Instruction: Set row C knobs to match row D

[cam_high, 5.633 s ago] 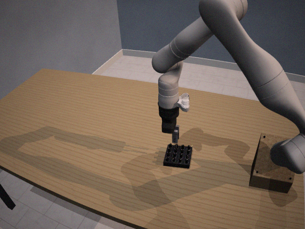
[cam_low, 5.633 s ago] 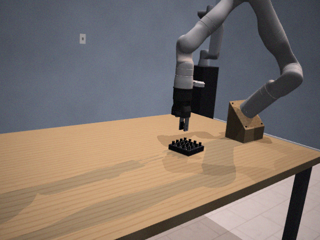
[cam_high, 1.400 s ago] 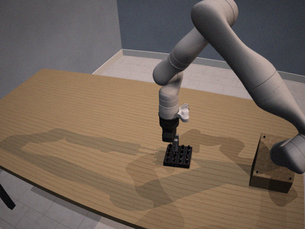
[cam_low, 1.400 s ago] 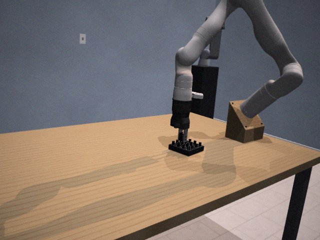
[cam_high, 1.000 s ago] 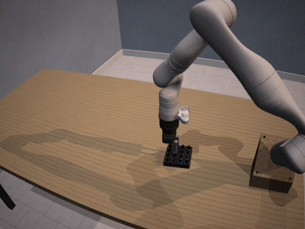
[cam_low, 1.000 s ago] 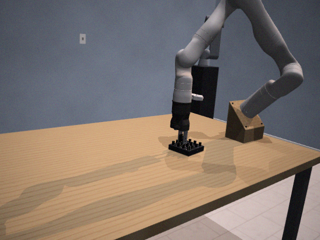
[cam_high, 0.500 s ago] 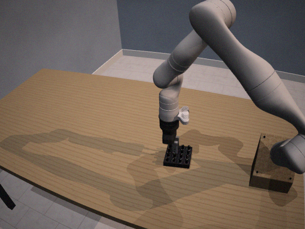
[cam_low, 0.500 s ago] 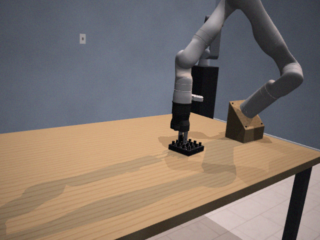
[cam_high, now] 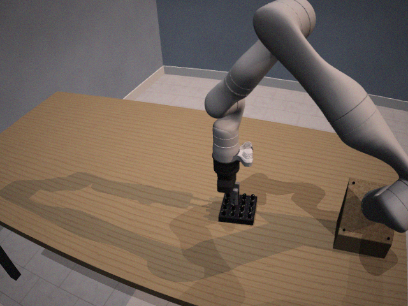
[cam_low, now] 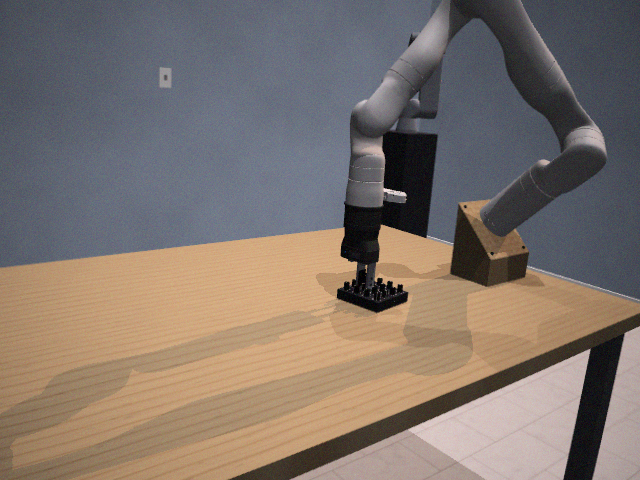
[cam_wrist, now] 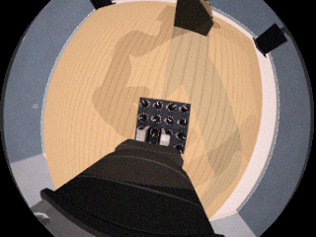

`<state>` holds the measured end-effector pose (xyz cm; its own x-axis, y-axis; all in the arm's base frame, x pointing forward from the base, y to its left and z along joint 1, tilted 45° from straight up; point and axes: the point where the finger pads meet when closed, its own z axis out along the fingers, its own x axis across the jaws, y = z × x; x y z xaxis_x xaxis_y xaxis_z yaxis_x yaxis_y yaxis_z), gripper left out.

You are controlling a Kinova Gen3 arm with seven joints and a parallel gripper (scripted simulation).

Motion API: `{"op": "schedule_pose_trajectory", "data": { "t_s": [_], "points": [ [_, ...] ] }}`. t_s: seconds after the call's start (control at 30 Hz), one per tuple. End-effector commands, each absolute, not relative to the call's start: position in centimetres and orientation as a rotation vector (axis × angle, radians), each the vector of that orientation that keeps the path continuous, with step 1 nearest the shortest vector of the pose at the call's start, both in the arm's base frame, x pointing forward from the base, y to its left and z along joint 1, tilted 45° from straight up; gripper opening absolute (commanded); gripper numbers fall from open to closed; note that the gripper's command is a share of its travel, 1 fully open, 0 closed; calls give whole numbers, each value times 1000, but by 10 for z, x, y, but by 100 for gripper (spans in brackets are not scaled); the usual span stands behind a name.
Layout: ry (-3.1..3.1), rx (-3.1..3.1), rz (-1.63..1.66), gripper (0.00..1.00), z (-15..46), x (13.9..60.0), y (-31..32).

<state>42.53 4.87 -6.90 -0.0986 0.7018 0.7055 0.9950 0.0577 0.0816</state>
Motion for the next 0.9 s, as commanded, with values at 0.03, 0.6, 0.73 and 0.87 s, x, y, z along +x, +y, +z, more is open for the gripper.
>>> {"op": "schedule_pose_trajectory", "data": {
  "t_s": [0.03,0.6,0.73,0.87],
  "points": [
    [-1855,-1693,-790,46,-69,426,48],
    [-1855,-1693,-790,30,-69,426,48],
    [-1855,-1693,-790,30,-69,426,48],
    [-1855,-1693,-790,30,-69,426,48]
  ]
}}
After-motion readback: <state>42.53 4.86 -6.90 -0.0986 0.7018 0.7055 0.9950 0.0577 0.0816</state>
